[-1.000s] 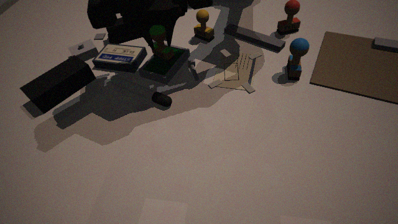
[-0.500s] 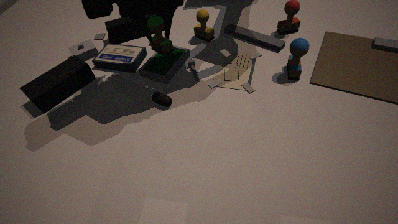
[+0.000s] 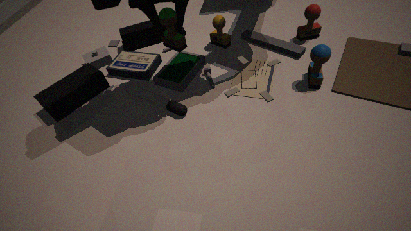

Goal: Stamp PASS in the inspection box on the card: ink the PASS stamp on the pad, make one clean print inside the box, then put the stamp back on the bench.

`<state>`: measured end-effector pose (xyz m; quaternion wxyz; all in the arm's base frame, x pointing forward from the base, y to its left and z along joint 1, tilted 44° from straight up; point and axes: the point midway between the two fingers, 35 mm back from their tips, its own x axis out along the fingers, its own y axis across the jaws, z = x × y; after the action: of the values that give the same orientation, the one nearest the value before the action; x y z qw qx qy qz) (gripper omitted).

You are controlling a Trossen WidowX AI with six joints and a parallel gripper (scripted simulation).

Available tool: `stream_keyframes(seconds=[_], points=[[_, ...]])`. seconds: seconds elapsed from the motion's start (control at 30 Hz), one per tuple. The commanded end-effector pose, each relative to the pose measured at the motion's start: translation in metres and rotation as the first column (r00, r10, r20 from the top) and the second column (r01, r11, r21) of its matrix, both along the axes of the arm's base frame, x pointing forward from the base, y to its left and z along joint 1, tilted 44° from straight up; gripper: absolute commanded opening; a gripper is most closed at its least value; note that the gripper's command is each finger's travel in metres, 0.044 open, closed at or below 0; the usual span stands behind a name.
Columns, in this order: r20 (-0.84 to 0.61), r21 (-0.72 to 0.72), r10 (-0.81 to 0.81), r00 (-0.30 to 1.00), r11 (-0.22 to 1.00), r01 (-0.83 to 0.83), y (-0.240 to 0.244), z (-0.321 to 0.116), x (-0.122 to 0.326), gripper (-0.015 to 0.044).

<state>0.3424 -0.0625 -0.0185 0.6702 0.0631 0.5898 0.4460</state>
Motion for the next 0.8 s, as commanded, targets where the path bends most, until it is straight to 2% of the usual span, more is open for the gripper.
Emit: stream_keyframes(seconds=[0.0, 0.13, 0.4, 0.77], points=[[0.004, -0.005, 0.003, 1.0, 1.0, -0.003, -0.007, 0.006, 0.0, 0.0], [-0.008, -0.007, -0.01, 1.0, 1.0, 0.01, -0.006, 0.008, 0.001, 0.0], [-0.149, -0.042, -0.164, 0.975, 0.986, 0.159, 0.015, 0.029, 0.003, 0.0], [-0.328, -0.123, -0.371, 0.869, 0.929, 0.35, 0.045, 0.057, 0.003, 0.0]])
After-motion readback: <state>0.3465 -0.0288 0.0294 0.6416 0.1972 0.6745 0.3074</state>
